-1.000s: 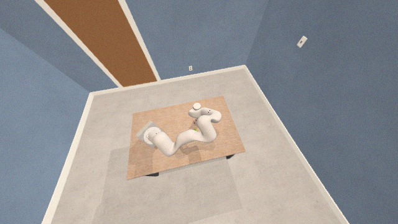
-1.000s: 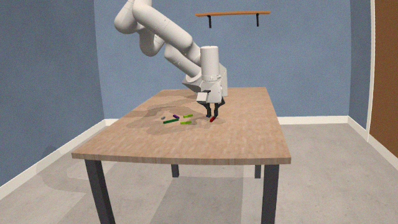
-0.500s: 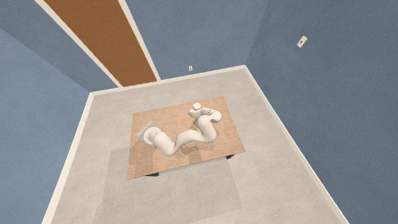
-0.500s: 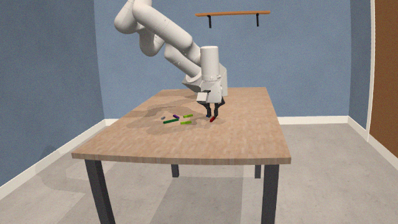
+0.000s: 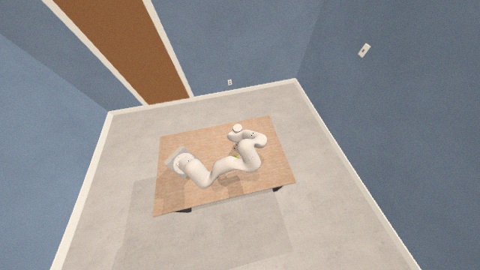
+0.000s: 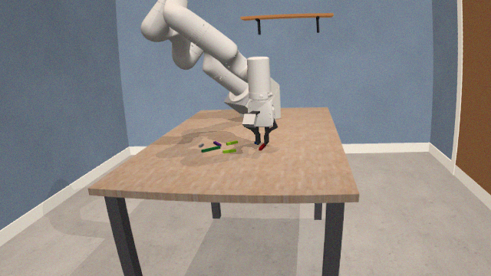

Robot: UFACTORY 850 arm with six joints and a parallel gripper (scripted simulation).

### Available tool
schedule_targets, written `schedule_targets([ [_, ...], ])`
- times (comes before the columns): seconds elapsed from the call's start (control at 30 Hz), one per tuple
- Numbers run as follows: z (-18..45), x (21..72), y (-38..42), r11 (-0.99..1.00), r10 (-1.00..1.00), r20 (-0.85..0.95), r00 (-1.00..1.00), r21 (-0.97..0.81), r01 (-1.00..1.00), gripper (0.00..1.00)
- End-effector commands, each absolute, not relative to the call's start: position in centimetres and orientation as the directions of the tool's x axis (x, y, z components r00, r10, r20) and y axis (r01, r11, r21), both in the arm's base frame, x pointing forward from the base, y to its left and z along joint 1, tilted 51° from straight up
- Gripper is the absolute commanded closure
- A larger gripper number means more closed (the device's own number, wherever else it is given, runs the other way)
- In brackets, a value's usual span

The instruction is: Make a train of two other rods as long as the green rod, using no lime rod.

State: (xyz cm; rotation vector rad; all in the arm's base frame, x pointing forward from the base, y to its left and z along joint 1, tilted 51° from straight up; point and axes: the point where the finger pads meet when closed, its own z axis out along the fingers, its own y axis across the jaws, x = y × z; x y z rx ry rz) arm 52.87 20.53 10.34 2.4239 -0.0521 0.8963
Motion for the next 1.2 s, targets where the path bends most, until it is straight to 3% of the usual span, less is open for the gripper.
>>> schedule_targets([
  [0.0, 10.37, 52.89, 20.59, -0.849, 0.148, 0.613, 0.776, 0.482, -0.218, 0.76],
  [1.17, 9.50, 53.72, 19.88, -0.849, 0.148, 0.613, 0.776, 0.482, -0.218, 0.76],
])
